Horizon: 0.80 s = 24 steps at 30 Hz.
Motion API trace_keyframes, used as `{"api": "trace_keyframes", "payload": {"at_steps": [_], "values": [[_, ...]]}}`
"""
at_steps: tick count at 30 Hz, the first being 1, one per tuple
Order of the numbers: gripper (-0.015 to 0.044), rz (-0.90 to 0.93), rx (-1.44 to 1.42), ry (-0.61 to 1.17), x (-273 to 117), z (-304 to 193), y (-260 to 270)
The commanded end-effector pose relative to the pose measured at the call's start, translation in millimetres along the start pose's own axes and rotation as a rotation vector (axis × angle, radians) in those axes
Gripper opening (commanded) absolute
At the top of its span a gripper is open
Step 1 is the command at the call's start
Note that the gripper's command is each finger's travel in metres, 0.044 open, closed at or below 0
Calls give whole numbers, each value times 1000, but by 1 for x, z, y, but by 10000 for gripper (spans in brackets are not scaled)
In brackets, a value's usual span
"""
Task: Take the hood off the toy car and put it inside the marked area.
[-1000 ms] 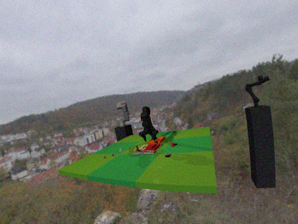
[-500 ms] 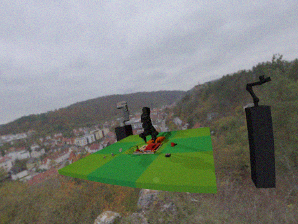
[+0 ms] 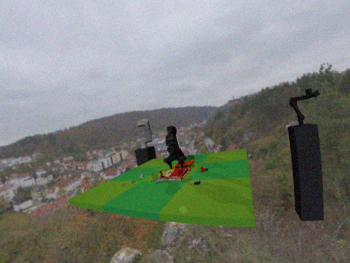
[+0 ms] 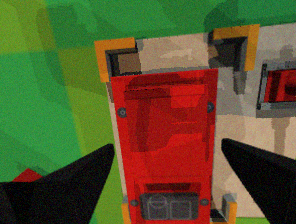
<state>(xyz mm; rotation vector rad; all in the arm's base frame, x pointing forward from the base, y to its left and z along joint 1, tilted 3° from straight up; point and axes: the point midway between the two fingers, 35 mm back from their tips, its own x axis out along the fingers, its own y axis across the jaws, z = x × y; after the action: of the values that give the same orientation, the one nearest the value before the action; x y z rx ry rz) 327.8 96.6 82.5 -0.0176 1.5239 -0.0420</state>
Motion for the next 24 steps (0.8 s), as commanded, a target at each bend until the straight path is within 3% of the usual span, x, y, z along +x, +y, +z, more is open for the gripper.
{"api": "trace_keyframes", "payload": {"at_steps": [1, 24], "values": [[440, -4, -1, 1, 4, 0, -1], [440, -4, -1, 2, 17, -1, -2]]}}
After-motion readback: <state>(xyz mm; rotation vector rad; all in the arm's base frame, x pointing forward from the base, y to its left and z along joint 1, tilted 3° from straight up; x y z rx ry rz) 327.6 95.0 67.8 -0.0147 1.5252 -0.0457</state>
